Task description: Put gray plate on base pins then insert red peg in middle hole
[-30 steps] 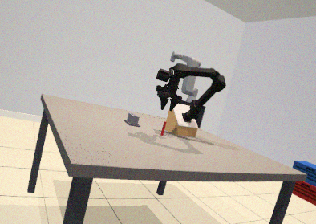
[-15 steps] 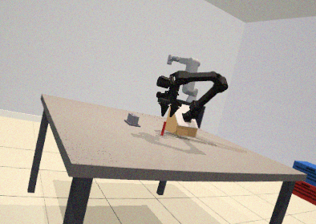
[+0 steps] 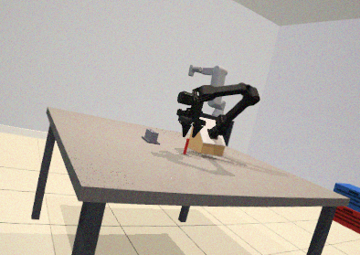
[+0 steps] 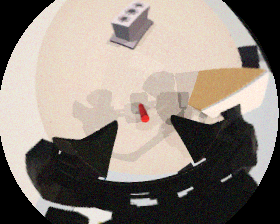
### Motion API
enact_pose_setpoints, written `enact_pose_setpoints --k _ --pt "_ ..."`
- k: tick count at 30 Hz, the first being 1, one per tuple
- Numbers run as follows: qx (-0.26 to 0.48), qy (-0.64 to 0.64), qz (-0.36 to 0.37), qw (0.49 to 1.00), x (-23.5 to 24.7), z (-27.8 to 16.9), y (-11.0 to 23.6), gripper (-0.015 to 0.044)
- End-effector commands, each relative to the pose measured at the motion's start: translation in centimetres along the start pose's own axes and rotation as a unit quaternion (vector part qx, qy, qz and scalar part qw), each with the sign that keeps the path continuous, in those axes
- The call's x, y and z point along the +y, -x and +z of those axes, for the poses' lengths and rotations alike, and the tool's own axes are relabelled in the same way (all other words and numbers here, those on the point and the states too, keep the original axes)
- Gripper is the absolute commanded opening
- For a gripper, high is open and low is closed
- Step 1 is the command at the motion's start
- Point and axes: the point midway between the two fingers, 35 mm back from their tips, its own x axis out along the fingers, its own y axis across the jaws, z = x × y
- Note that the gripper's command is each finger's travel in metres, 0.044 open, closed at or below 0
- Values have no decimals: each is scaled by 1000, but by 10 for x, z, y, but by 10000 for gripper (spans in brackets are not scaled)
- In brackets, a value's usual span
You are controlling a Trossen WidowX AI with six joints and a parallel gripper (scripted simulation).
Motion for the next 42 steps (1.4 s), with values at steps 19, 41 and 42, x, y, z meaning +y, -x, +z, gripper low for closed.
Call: enact_pose_setpoints --k 19,41,42 --pt "5 -1 0 1000 -1 -1 -38 440" --pt "6 -1 1 1000 -1 -2 -46 46" --pt "6 -1 1 1000 -1 -2 -46 20"
